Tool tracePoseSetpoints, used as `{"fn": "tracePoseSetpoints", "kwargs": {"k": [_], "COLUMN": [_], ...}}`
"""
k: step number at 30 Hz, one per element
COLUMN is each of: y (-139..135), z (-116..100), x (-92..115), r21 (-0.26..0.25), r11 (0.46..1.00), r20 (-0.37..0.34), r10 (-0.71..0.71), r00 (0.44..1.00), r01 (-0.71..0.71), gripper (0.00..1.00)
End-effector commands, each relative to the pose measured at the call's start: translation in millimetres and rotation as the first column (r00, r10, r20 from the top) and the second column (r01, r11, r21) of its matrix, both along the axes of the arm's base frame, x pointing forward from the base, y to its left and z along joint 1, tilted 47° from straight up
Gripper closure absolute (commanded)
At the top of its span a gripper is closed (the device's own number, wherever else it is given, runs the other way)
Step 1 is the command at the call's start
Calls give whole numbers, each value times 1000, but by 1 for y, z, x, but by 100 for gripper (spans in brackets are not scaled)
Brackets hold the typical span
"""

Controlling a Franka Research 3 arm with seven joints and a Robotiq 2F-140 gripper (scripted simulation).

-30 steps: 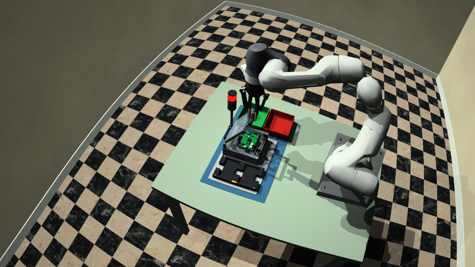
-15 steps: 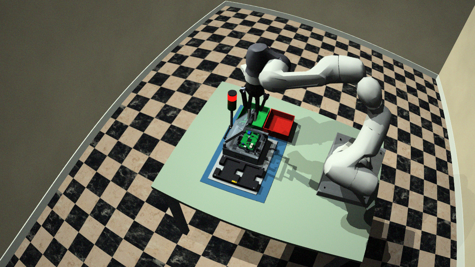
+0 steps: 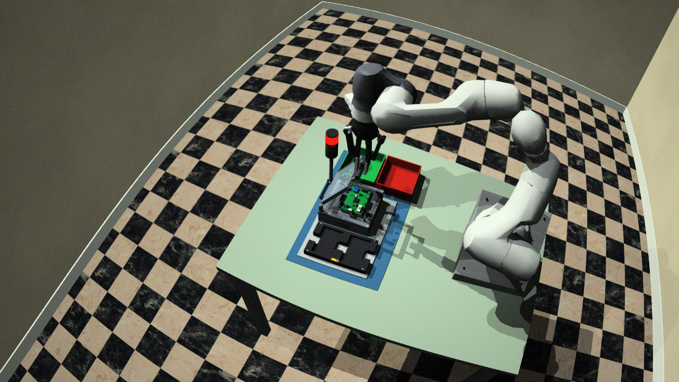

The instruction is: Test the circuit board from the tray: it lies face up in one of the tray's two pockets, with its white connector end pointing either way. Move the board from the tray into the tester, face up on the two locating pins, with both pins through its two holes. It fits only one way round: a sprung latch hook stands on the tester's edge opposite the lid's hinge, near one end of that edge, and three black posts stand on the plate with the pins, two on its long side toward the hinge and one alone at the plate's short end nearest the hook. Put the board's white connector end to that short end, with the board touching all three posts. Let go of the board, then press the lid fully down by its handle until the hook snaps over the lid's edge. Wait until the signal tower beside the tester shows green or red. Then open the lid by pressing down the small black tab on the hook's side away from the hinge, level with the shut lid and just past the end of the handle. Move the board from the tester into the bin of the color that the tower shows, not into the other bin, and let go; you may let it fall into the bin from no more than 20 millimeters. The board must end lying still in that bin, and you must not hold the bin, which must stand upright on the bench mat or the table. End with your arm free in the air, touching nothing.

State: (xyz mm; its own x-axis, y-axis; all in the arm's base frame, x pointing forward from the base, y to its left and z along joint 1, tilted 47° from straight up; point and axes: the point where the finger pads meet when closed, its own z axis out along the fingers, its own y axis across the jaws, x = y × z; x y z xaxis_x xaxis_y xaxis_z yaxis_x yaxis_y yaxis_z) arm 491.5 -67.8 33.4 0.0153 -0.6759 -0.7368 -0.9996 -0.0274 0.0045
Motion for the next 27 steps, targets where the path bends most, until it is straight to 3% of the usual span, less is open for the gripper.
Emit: {"fn": "tracePoseSetpoints", "kwargs": {"k": [1, 19, 20, 27], "y": [-1, -1, -1, -1], "z": [-1, -1, -1, -1], "x": [0, 0, 0, 0], "r21": [-2, -2, -2, -2], "r11": [1000, 1000, 1000, 1000], "r20": [-1, -1, -1, -1], "r10": [-5, -5, -5, -5], "r00": [1000, 1000, 1000, 1000], "r01": [5, 5, 5, 5], "gripper": [84, 84, 100, 100]}}
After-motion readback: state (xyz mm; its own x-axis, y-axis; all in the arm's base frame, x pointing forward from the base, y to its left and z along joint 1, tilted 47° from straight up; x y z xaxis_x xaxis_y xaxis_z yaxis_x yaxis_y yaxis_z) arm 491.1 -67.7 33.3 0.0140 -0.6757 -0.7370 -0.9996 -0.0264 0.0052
